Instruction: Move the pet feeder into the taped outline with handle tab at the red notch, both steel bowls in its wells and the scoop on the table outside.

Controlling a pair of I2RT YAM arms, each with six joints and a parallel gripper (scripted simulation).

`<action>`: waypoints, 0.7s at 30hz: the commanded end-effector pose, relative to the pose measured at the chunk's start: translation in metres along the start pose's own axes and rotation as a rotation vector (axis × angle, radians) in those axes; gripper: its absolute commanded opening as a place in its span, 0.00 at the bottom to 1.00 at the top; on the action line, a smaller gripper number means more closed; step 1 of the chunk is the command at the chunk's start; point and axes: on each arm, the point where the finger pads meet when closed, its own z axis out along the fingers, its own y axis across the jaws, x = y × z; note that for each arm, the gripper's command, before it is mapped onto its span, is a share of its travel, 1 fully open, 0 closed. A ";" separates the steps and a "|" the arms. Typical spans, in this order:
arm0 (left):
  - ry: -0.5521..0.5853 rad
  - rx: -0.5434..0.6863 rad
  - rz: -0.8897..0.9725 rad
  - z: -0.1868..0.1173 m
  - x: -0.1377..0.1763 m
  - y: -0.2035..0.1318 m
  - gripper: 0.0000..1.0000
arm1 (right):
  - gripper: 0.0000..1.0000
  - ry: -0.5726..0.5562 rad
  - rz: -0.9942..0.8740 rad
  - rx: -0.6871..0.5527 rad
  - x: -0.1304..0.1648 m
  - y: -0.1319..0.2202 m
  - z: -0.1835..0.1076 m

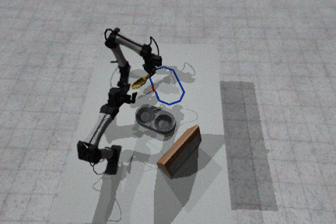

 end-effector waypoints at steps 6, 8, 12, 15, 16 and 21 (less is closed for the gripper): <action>0.000 0.011 -0.046 0.016 0.056 -0.005 0.18 | 1.00 -0.011 0.001 0.003 -0.004 0.000 -0.001; 0.004 0.010 -0.037 0.021 0.072 -0.007 0.18 | 1.00 -0.011 0.001 0.003 -0.004 0.000 -0.001; 0.013 -0.006 -0.016 0.032 0.097 -0.008 0.18 | 1.00 -0.011 0.001 0.003 -0.004 0.000 -0.001; 0.015 -0.018 0.001 0.038 0.111 -0.008 0.18 | 1.00 -0.011 0.001 0.003 -0.004 0.000 -0.001; 0.016 -0.023 0.012 0.041 0.117 -0.008 0.18 | 1.00 -0.011 0.001 0.003 -0.004 0.000 -0.001; 0.019 -0.027 0.039 0.044 0.127 -0.007 0.18 | 1.00 -0.011 0.001 0.003 -0.004 0.000 -0.001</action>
